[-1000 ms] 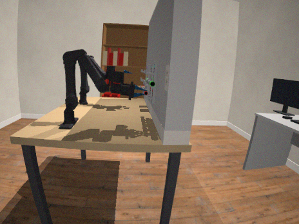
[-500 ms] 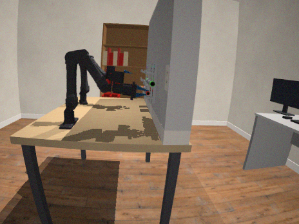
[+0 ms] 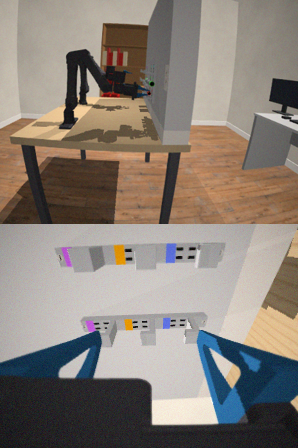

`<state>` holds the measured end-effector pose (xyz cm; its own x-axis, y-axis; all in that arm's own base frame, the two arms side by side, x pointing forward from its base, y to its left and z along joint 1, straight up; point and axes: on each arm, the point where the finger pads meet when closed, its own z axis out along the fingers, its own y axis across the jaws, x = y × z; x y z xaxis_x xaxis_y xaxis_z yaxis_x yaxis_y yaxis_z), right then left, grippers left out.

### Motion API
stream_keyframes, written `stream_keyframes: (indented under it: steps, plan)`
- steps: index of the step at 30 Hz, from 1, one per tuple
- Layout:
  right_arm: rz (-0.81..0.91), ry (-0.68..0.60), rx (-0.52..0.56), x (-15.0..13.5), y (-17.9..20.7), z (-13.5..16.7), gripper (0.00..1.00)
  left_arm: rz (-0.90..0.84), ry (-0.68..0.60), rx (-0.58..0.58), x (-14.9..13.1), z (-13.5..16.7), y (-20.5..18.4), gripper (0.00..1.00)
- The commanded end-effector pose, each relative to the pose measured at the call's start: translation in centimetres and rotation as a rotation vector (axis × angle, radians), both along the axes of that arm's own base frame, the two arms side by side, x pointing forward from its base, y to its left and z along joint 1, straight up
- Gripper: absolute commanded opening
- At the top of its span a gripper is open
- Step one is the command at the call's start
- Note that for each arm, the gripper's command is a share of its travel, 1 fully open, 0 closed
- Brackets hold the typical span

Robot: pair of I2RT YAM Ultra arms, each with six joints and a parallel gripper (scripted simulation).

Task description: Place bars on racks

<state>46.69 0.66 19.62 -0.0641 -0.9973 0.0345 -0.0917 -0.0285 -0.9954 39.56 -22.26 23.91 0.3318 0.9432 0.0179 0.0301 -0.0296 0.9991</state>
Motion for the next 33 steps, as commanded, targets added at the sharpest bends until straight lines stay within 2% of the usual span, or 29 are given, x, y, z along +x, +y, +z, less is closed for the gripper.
stream_keyframes:
  steps: [1, 33]
  plan:
    - [0.001, -0.091, 0.025, 1.0, -0.3, 3.0, 0.00, -0.001, -0.026, -0.033, -0.2, 1.3, 0.4, 1.00]
    - [0.001, -0.090, 0.025, 1.3, -0.4, 1.7, 0.00, -0.001, -0.026, -0.033, -0.2, 1.3, 0.4, 1.00]
